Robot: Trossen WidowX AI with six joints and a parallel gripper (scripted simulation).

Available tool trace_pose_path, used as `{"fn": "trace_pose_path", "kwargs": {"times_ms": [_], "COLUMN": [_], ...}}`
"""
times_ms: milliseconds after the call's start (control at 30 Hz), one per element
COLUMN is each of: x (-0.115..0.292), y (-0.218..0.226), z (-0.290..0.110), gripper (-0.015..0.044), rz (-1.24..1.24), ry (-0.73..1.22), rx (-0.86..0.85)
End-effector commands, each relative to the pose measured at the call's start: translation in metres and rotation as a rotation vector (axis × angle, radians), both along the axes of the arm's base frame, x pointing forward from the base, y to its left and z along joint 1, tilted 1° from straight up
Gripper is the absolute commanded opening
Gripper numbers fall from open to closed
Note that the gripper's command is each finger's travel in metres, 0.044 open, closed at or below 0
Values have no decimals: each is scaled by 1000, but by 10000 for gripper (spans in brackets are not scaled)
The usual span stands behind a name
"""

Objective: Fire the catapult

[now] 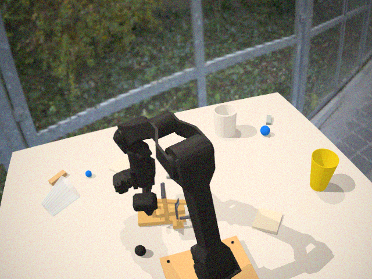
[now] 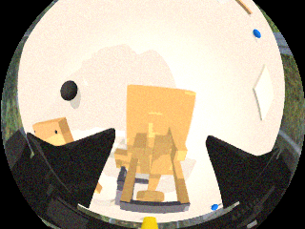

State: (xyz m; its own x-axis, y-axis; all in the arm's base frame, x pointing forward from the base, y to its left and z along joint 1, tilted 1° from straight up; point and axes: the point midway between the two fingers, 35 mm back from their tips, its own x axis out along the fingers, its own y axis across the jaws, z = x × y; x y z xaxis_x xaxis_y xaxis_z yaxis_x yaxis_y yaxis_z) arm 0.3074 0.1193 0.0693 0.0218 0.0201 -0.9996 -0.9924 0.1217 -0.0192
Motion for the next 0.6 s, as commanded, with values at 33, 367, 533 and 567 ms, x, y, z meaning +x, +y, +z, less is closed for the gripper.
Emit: {"fn": "trace_pose_path", "kwargs": {"times_ms": [33, 367, 533, 567], "x": [-2, -2, -1, -1], "y": [-1, -1, 0, 0], "z": [-10, -24, -21, -21], "gripper": [440, 440, 361, 335], "rz": [-3, -3, 0, 0], "ry": [4, 4, 2, 2], "rx": [-3, -3, -1, -1]}}
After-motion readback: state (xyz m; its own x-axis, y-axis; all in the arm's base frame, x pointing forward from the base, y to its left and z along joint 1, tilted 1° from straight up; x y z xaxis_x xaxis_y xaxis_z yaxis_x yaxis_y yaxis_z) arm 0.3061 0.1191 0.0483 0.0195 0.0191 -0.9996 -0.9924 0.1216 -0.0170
